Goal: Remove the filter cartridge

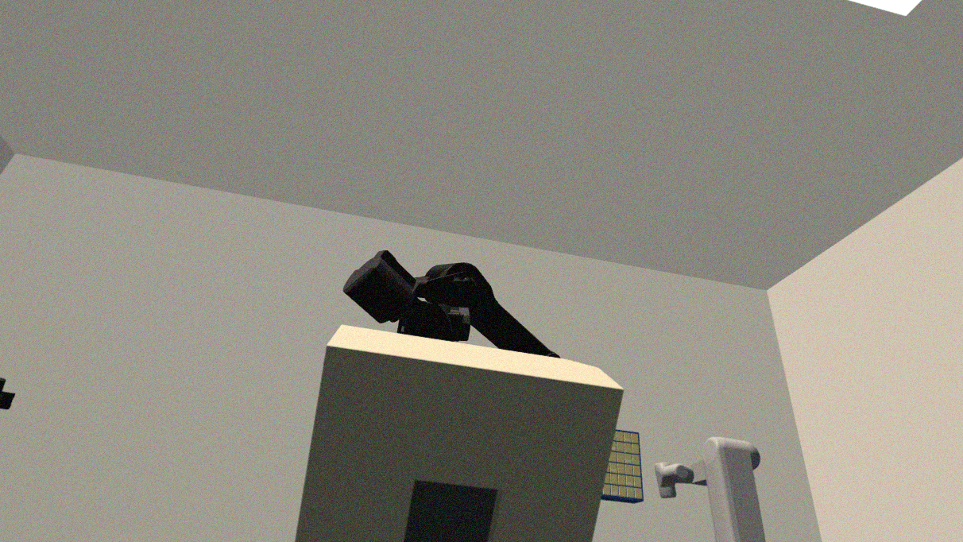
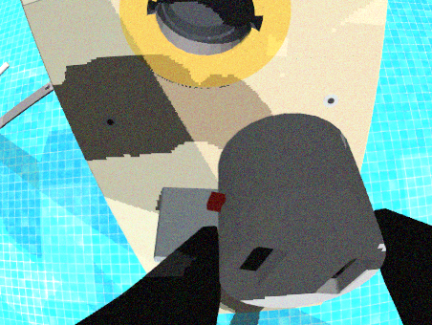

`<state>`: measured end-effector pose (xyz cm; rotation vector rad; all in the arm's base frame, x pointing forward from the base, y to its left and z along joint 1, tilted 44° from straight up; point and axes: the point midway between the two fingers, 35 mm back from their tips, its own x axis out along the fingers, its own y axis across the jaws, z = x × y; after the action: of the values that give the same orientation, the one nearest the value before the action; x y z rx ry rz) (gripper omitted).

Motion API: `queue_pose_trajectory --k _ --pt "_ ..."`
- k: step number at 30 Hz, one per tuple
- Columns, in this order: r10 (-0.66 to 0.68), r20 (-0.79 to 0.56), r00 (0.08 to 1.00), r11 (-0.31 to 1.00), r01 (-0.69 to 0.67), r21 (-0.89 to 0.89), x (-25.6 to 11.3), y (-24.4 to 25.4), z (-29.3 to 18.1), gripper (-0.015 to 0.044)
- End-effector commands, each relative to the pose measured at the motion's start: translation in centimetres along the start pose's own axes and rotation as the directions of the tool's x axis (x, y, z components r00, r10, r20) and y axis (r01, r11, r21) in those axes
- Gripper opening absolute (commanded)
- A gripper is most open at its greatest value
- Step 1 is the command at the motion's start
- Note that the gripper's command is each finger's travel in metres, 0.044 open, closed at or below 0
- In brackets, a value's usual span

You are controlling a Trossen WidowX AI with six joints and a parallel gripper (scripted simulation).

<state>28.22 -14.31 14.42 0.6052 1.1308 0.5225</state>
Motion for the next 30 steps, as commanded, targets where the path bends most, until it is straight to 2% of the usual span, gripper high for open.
queue_pose_trajectory --k 1,9,12,21,30 --pt "-0.004 0.001 1.000 1.000 0.004 0.000 0.1 -2.0 0.0 0.0000" --pt "-0.006 0.003 1.000 1.000 0.006 -0.002 0.7 -6.4 -0.2 0.0000" --pt "-0.012 -0.007 1.000 1.000 0.012 0.028 0.7 -6.1 -0.5 0.0000" --pt "-0.191 -0.080 0.978 0.916 0.207 0.344 -0.1 -12.3 -4.8 0.0000" --pt "-0.360 -0.169 0.918 0.677 0.382 0.629 -1.3 -18.0 -9.8 0.0000"
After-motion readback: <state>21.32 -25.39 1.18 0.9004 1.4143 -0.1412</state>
